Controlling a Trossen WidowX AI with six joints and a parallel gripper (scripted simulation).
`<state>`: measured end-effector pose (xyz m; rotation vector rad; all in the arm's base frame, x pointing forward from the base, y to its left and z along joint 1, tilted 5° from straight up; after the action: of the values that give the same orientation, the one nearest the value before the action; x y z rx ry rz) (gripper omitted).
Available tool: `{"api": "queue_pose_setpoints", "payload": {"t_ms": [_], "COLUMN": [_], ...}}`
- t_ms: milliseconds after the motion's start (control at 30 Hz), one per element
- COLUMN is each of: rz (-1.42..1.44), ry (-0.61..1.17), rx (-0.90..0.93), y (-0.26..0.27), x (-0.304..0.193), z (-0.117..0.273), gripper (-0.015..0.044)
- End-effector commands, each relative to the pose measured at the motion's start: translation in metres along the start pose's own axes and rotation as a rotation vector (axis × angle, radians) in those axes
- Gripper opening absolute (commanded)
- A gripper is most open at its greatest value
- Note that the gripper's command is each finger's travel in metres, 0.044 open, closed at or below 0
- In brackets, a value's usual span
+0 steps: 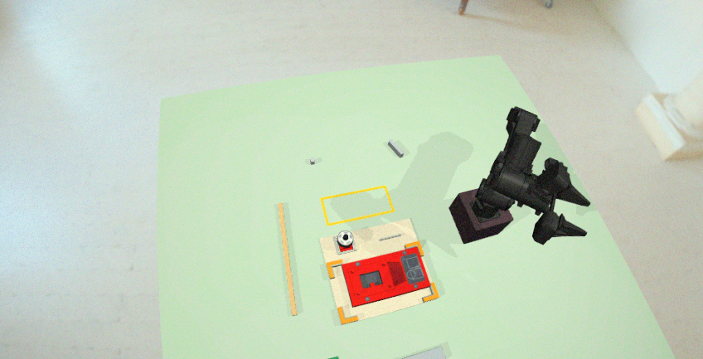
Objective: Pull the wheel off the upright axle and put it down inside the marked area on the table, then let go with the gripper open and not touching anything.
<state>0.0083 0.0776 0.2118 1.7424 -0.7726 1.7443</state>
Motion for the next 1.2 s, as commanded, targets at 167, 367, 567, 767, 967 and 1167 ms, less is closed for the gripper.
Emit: {"api": "queue_pose_setpoints", "payload": {"t_ms": [167,367,567,767,967,1167], "rz": [-0.31,-0.708,-1.076,-1.401,-1.686,-1.951], "ry": [-0.093,-0.232,-0.389,-0.572,-0.775,-0.957], "rx": [-0.23,-0.55,-0.864,-1.189,-1.524,-1.856], "y": [-0.028,-0.071,-0.115,-0.154,-0.182,-0.198], "x": [0.024,0.045,0.059,0.06,0.05,0.03], "z": [0.007,0.027,0.058,0.101,0.154,0.207], "gripper": [0.03,0.03,0.03,0.03,0.03,0.03]}}
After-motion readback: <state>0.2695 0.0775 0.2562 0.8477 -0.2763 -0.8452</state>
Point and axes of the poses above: the point midway between the two fingers, 35 mm back from their tips, its own z axis back along the fingers, its own y axis across the jaws, x = y × z, the point moved 10 cm from there along z, back along the fingers, and after that the axes turned 6 degrees about -z, right-handed, at the moved point
